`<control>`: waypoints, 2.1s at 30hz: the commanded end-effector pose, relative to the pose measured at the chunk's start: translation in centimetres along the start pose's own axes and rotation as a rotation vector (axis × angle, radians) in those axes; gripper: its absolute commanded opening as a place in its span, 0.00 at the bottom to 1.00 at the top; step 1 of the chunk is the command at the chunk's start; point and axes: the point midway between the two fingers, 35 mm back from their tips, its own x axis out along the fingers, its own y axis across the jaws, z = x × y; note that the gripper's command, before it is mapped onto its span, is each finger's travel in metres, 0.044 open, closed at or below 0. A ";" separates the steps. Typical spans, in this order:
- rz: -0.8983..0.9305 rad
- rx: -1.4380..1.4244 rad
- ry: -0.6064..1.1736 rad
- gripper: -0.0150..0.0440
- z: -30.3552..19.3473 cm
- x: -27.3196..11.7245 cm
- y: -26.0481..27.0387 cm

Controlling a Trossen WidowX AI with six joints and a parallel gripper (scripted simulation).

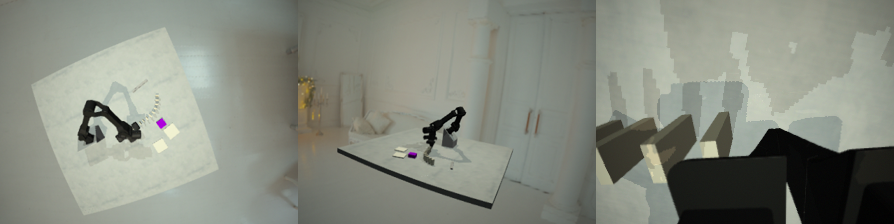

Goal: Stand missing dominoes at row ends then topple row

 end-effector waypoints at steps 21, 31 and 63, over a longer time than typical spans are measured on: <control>-0.022 0.015 -0.024 0.25 0.2 -1.5 3.5; 0.007 0.000 -0.002 0.25 0.2 -6.0 5.8; 0.007 0.000 -0.002 0.25 0.2 -6.0 5.8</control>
